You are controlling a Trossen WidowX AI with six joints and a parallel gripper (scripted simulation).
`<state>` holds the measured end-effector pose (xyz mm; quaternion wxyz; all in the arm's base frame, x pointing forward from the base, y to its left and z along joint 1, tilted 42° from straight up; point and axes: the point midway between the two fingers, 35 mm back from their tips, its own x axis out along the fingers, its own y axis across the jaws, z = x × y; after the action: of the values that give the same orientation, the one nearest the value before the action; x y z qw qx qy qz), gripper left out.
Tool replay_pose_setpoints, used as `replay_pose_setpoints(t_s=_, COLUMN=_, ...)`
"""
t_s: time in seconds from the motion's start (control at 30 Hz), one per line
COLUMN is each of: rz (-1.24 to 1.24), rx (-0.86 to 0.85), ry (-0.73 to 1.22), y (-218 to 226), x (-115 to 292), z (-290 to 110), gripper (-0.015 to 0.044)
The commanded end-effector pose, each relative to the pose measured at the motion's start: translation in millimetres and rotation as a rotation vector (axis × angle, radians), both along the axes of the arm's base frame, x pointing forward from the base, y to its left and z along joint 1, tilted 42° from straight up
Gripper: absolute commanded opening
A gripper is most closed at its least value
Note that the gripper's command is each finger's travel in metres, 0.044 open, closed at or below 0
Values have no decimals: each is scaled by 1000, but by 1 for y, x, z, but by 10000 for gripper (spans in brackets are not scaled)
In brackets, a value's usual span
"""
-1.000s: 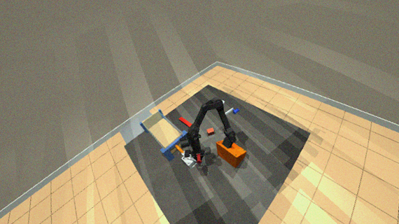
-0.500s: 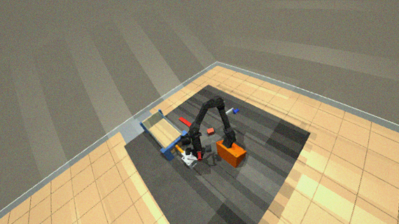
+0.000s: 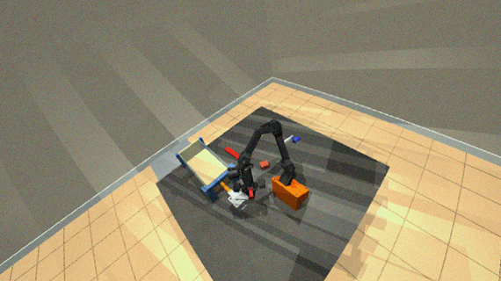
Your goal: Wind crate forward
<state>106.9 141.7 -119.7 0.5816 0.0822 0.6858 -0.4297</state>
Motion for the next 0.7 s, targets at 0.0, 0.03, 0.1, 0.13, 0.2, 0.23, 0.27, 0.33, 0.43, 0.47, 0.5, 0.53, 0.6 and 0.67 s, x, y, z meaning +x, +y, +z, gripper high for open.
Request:
replay_pose_setpoints(t_s=0.0, rz=7, rx=-26, ry=-33, y=-9, x=13, z=6, gripper=0)
replay_pose_setpoints(t_s=0.03, rz=7, rx=-26, ry=-33, y=-9, x=14, z=7, gripper=0)
replay_pose_setpoints(t_s=0.1, rz=7, rx=-26, ry=-33, y=-10, x=16, z=8, gripper=0)
replay_pose_setpoints(t_s=0.13, rz=7, rx=-26, ry=-33, y=-11, x=17, z=8, gripper=0)
replay_pose_setpoints(t_s=0.2, rz=7, rx=-26, ry=-33, y=-12, x=20, z=9, gripper=0)
replay_pose_setpoints(t_s=0.23, rz=7, rx=-26, ry=-33, y=-12, x=20, z=10, gripper=0)
replay_pose_setpoints(t_s=0.27, rz=7, rx=-26, ry=-34, y=-13, x=22, z=10, gripper=0)
replay_pose_setpoints(t_s=0.33, rz=7, rx=-26, ry=-34, y=-14, x=24, z=11, gripper=0)
replay_pose_setpoints(t_s=0.43, rz=7, rx=-26, ry=-34, y=-15, x=27, z=12, gripper=0)
replay_pose_setpoints(t_s=0.47, rz=7, rx=-26, ry=-34, y=-15, x=28, z=13, gripper=0)
replay_pose_setpoints(t_s=0.5, rz=7, rx=-27, ry=-34, y=-15, x=29, z=13, gripper=0)
replay_pose_setpoints(t_s=0.53, rz=7, rx=-27, ry=-34, y=-16, x=31, z=14, gripper=0)
replay_pose_setpoints(t_s=0.6, rz=7, rx=-27, ry=-34, y=-17, x=33, z=14, gripper=0)
replay_pose_setpoints(t_s=0.67, rz=7, rx=-27, ry=-34, y=-17, x=35, z=15, gripper=0)
